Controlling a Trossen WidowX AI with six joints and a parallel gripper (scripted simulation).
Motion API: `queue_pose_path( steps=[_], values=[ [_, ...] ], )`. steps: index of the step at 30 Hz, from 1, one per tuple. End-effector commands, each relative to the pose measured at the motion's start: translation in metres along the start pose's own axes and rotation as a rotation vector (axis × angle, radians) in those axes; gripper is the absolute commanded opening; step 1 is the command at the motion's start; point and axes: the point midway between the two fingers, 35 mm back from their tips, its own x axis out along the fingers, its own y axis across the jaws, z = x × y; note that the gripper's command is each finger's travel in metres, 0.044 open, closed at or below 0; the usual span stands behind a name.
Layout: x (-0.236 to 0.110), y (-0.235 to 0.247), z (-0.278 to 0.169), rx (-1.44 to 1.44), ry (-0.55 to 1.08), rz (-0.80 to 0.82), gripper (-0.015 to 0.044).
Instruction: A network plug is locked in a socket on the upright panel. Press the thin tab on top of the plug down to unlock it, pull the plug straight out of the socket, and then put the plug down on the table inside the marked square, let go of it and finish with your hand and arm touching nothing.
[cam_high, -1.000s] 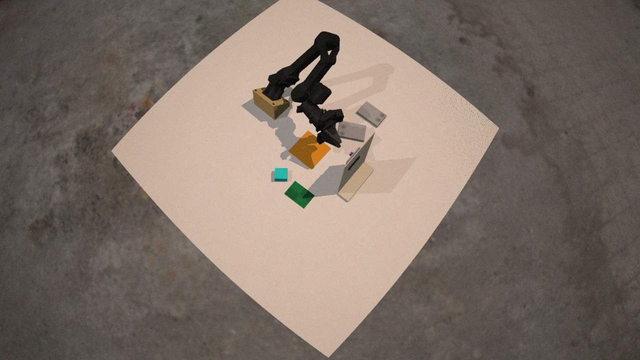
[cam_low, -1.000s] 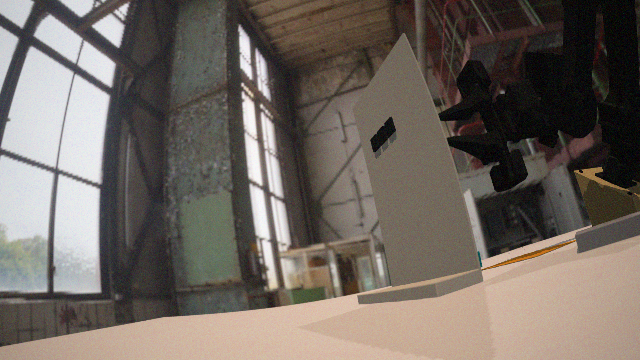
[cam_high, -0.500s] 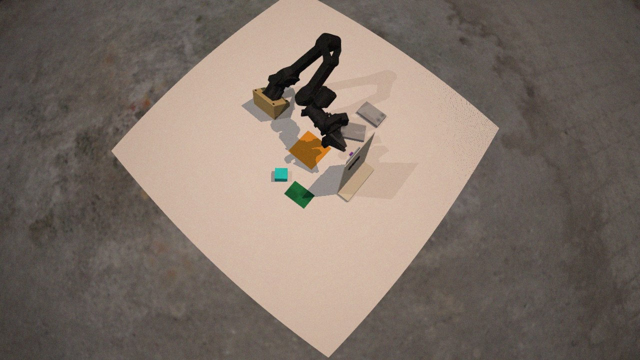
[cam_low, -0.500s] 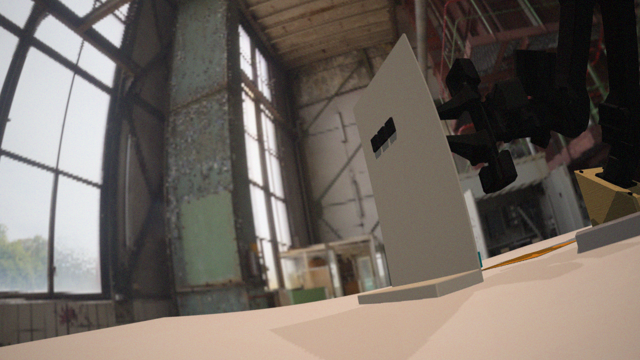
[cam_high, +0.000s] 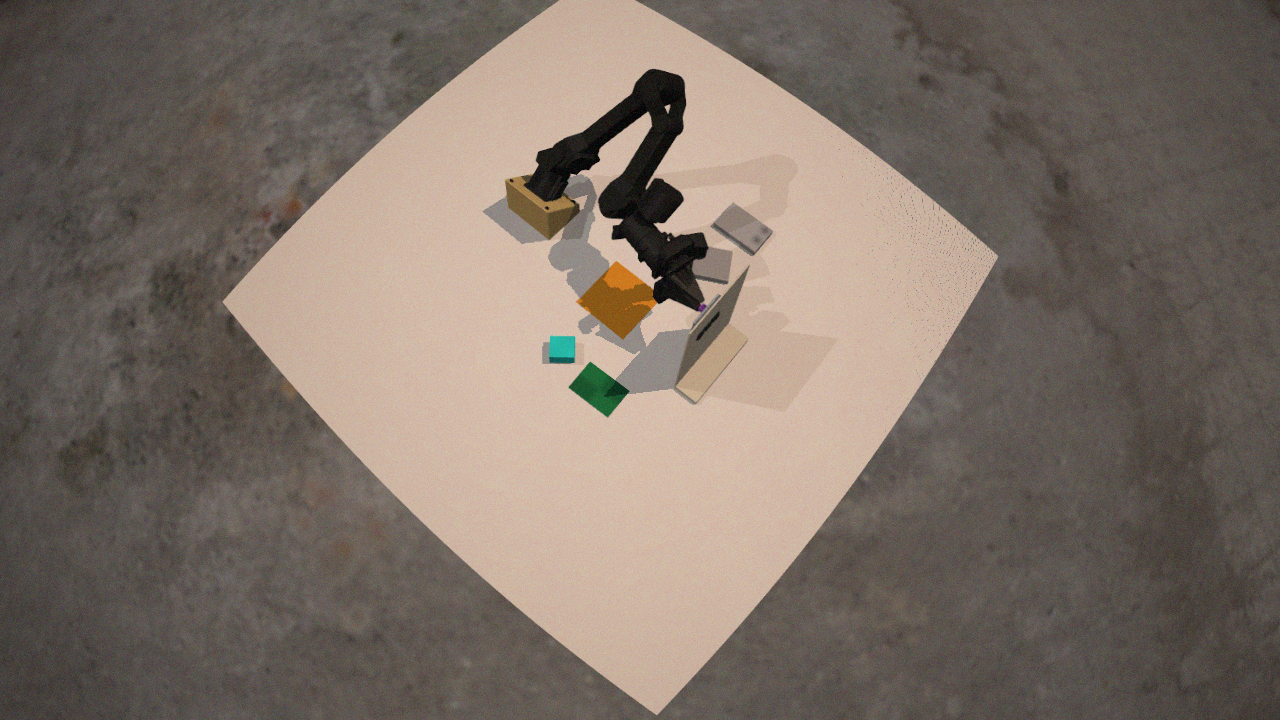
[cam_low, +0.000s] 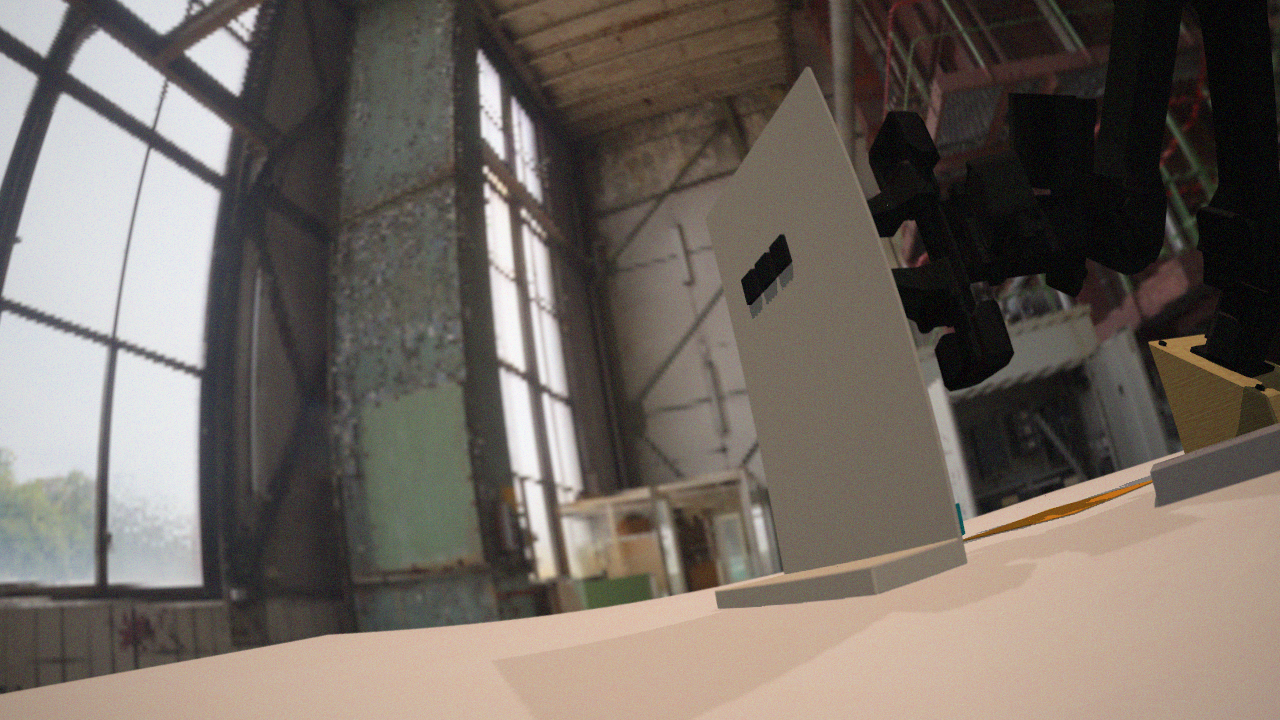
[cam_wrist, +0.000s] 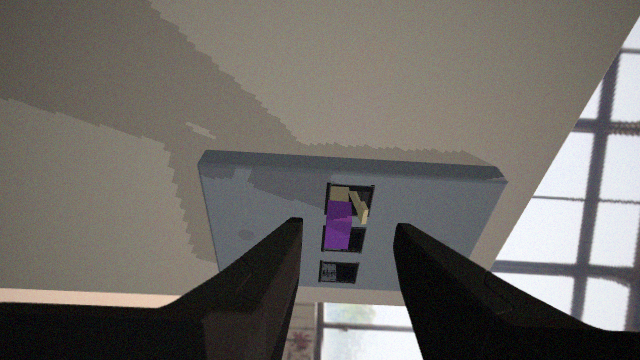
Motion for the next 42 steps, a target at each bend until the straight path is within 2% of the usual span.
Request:
queue_pose_path(
  steps=[1,6,9,21,42],
  values=[
    [0.007,0.002,0.001,0.004,0.004,0.003,0.0156],
    [0.012,0.002,0.003,0.004,0.004,0.002,0.0156],
    [0.012,0.002,0.003,0.004,0.004,0.002,0.0077],
    [0.012,0.002,0.003,0.004,0.004,0.002,0.0000],
    [0.002,0.002,0.001,0.004,0.005,0.003,0.0000]
  ],
)
